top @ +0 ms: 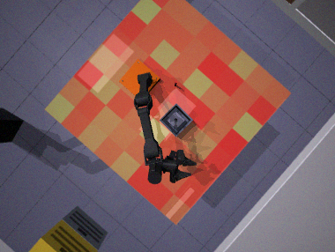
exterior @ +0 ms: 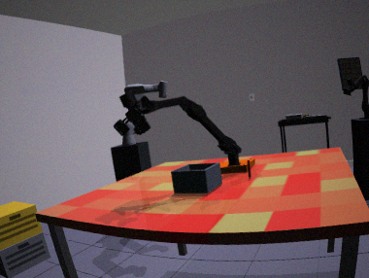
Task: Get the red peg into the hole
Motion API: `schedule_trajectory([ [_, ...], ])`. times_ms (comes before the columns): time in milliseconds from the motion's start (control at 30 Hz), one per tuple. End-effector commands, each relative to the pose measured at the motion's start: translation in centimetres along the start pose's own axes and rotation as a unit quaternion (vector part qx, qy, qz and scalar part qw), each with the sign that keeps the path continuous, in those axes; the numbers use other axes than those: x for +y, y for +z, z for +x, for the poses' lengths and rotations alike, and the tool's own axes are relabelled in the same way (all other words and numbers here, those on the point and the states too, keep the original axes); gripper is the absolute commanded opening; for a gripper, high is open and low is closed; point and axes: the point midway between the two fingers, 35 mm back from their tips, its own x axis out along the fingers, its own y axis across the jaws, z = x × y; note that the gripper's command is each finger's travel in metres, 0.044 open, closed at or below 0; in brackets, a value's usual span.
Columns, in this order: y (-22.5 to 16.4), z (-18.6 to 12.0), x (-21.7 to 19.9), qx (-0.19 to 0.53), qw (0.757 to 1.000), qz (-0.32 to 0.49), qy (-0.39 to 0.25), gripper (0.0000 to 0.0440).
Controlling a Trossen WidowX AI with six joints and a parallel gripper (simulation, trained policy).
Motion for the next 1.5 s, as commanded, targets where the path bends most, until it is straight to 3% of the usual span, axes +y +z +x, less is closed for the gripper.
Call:
schedule_trajectory([
  [0,-0.4,0.0,-0.3,0.005,1.0,0.001,0.004,0.0422],
  [33,-0.8,0.1,-0.7,0.01,1.0,0.004,0.008,0.0439],
  [367,-1.9,3.4,-7.7,0.028,0.988,0.148,0.026,0.044],
  [733,0.5,6.9,-15.1,0.014,0.943,0.33,0.039,0.044],
  [1100,4.6,8.8,-20.8,-0.006,0.864,0.498,0.07,0.044],
  [1467,9.6,9.3,-25.3,-0.02,0.757,0.642,0.121,0.044],
])
